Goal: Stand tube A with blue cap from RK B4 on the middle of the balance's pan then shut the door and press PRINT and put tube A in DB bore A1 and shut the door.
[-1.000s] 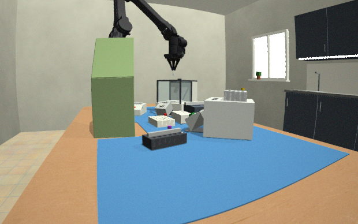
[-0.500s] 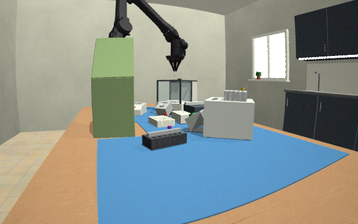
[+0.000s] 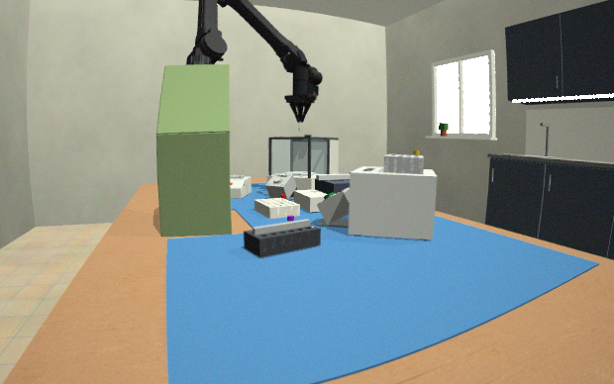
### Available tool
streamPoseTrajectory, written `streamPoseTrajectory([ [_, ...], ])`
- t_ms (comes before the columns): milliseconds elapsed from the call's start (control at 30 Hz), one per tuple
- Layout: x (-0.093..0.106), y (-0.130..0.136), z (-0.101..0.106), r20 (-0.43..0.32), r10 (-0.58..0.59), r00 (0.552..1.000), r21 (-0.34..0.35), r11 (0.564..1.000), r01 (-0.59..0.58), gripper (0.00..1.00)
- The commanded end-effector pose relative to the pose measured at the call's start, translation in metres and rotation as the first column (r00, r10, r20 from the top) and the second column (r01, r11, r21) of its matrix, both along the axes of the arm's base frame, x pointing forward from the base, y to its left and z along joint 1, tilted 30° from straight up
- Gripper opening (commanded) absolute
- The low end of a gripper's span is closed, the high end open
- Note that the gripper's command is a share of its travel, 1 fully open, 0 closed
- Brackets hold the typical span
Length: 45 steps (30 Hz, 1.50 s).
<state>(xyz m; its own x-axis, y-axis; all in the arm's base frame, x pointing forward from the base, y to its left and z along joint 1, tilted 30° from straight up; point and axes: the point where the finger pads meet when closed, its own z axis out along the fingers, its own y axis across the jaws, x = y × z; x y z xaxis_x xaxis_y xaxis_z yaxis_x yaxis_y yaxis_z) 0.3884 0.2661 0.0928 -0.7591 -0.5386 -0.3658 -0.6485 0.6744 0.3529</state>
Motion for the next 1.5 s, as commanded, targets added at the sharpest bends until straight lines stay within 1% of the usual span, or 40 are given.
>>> streamPoseTrajectory([
  [0,0.008,0.003,0.009,0.022,0.000,1.000,0.009,1.000,0.000,0.09],
  [800,0.008,0.003,0.009,0.022,0.000,1.000,0.009,1.000,0.000,0.09],
  [833,0.007,0.011,0.001,0.019,0.015,1.000,0.007,1.000,-0.015,0.09],
  [967,-0.001,0.010,-0.014,-0.006,0.005,1.000,-0.003,1.000,-0.005,0.09],
  [1067,-0.002,0.011,-0.016,-0.007,0.005,1.000,-0.004,1.000,-0.005,0.09],
  [1100,0.003,0.014,-0.012,0.004,0.005,1.000,0.002,1.000,-0.005,0.09],
  [1200,-0.001,0.014,-0.021,-0.007,0.005,1.000,-0.004,1.000,-0.005,0.09],
  [1467,0.001,0.022,-0.031,-0.004,0.005,1.000,-0.002,1.000,-0.005,0.09],
])
